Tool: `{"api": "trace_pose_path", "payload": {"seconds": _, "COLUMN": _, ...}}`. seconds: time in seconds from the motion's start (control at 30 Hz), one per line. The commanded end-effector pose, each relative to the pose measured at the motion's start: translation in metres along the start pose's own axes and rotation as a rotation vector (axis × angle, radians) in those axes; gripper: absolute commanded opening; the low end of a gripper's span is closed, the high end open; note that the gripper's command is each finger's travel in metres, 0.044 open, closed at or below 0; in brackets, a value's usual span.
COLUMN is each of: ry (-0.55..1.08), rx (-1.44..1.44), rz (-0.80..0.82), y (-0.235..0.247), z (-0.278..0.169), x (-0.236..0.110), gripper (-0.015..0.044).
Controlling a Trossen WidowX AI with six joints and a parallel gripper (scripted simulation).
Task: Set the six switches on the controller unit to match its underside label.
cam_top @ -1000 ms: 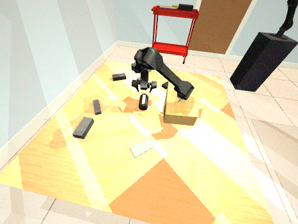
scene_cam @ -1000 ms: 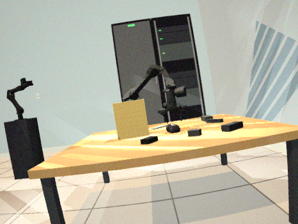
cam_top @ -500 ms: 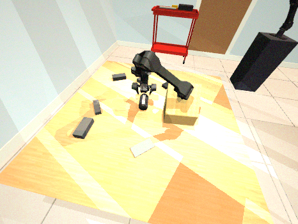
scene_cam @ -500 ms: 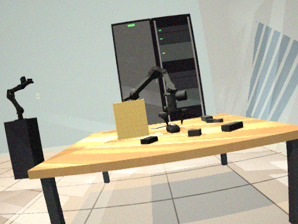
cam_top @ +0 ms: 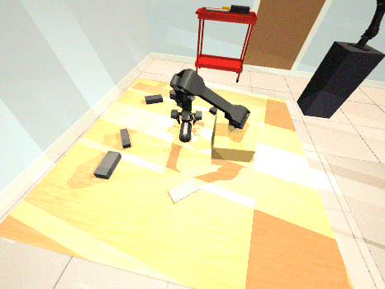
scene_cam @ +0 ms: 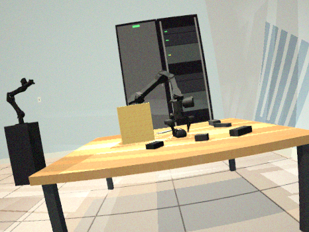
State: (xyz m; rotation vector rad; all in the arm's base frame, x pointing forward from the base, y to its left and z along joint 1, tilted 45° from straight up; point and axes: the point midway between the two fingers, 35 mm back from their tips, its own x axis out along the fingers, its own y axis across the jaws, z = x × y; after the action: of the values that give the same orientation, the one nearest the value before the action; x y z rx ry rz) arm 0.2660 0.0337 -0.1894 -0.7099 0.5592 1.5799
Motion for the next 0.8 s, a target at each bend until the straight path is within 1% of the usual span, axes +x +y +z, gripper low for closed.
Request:
{"api": "trace_pose_path", "payload": {"seconds": 0.0, "ry": -0.006, "rx": 0.008, "rz": -0.002, "y": 0.0004, "z": 0.0008, "x": 0.0016, "gripper": 0.0335}}
{"api": "trace_pose_path", "payload": {"seconds": 0.07, "ry": -0.006, "rx": 0.008, "rz": -0.002, "y": 0.0004, "z": 0.0008, "x": 0.0016, "gripper": 0.0326}}
{"api": "trace_pose_path", "payload": {"seconds": 0.63, "ry": -0.006, "rx": 0.008, "rz": -0.002, "y": 0.0004, "z": 0.0015, "x": -0.001, "gripper": 0.0326}}
{"api": "trace_pose_path", "payload": {"seconds": 0.67, "ry": -0.006, "rx": 0.008, "rz": -0.002, "y": 0.0003, "z": 0.0017, "x": -0.0018, "gripper": 0.0336}}
{"api": "trace_pose_path", "payload": {"seconds": 0.77, "ry": -0.006, "rx": 0.008, "rz": -0.002, "y": 0.0003, "z": 0.0019, "x": -0.0018, "gripper": 0.0336}}
